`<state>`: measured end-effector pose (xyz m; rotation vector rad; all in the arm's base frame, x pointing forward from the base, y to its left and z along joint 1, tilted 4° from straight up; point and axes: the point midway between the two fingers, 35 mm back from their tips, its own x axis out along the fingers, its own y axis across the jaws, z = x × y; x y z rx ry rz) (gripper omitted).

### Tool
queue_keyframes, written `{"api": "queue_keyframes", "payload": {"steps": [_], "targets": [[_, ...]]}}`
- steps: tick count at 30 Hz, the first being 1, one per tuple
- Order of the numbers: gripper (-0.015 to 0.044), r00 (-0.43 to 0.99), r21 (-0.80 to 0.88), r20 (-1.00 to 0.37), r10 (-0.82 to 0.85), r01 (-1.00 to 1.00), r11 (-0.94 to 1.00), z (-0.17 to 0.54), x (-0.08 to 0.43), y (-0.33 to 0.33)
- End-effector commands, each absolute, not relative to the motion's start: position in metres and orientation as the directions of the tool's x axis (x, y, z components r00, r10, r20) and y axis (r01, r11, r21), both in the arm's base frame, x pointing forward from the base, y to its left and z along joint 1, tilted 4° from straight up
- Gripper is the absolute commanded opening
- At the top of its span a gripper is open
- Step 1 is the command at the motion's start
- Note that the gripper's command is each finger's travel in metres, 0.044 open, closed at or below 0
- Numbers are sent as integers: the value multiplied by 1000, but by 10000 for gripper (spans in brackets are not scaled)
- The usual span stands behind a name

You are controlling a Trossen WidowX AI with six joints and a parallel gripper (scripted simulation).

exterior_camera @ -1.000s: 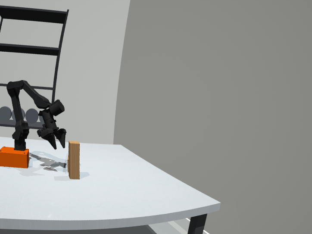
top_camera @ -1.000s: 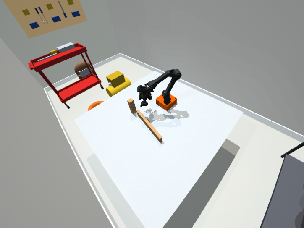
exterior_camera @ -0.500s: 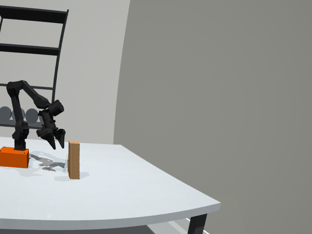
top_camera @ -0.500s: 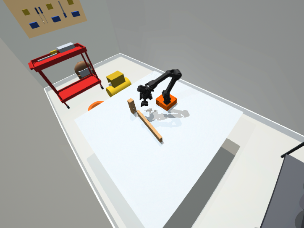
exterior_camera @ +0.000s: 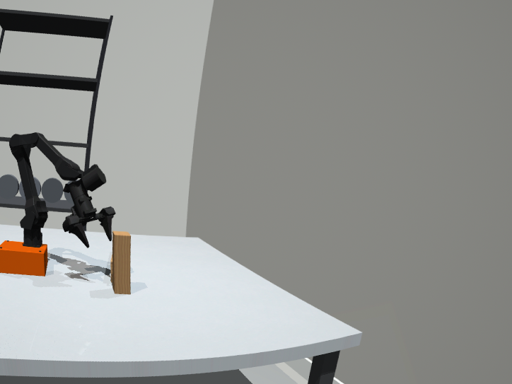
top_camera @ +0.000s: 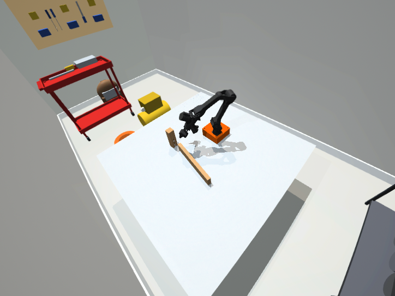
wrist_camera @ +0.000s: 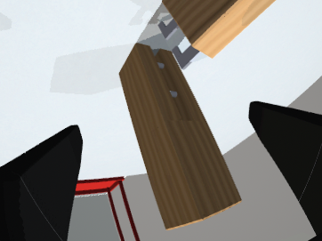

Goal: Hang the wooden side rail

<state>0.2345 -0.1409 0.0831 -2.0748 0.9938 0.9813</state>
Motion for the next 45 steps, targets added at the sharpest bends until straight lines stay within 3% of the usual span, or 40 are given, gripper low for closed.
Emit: {"api": "queue_keyframes", "payload": {"steps": [1,5,14,22,33,45], "targets": [[440,454,-514,-781,-429,-857,29,79,239,-136],[440,469,-629,-753,-461,-717,299,80,242,-133],[440,494,-702,-709,-504,-419,576,81,248,-128],[440,512,-663,-668,-540,-80,744,84,250,-126],[440,534,-434,-612,-583,389,812,88,252,-124],[440,553,-4,-556,-621,745,668,92,253,-120]]}}
